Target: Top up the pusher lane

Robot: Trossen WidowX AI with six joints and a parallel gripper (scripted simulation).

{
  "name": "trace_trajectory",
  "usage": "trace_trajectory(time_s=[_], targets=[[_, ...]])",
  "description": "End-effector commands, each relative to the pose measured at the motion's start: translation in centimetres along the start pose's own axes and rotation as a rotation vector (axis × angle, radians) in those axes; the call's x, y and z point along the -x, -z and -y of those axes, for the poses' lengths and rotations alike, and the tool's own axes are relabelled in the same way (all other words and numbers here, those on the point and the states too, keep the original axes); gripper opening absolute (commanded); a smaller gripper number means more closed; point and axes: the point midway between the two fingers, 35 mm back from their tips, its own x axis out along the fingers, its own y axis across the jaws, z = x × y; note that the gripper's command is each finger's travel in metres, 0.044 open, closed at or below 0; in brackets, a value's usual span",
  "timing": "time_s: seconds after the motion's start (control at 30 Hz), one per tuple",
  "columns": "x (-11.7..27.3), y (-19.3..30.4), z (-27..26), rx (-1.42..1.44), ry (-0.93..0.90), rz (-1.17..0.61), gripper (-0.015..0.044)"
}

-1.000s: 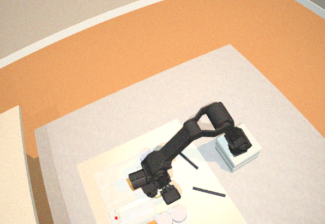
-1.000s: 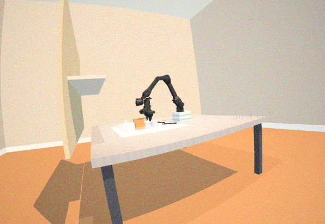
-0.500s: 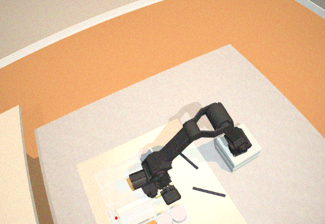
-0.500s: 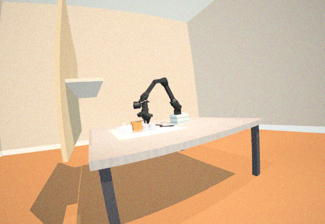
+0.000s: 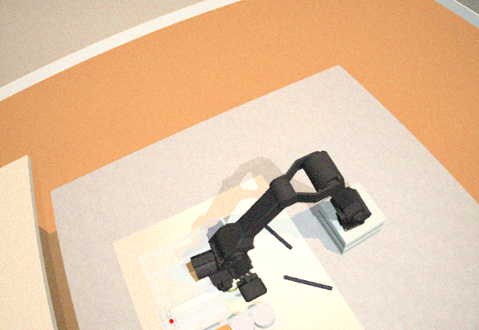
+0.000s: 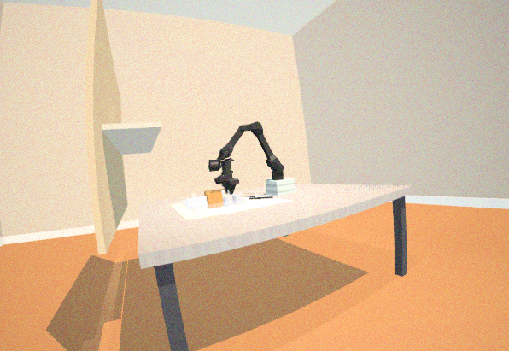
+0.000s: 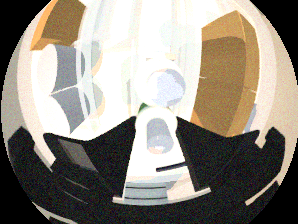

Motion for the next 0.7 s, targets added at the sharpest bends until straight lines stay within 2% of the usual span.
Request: trace_trajectory(time_s=[0.0, 0.67], targets=[[0.05, -0.25, -0.01, -0.005, -0.001, 0.016, 0.0000], [0.03, 0.08, -0.01, -0.005, -0.001, 0.016, 0.0000]])
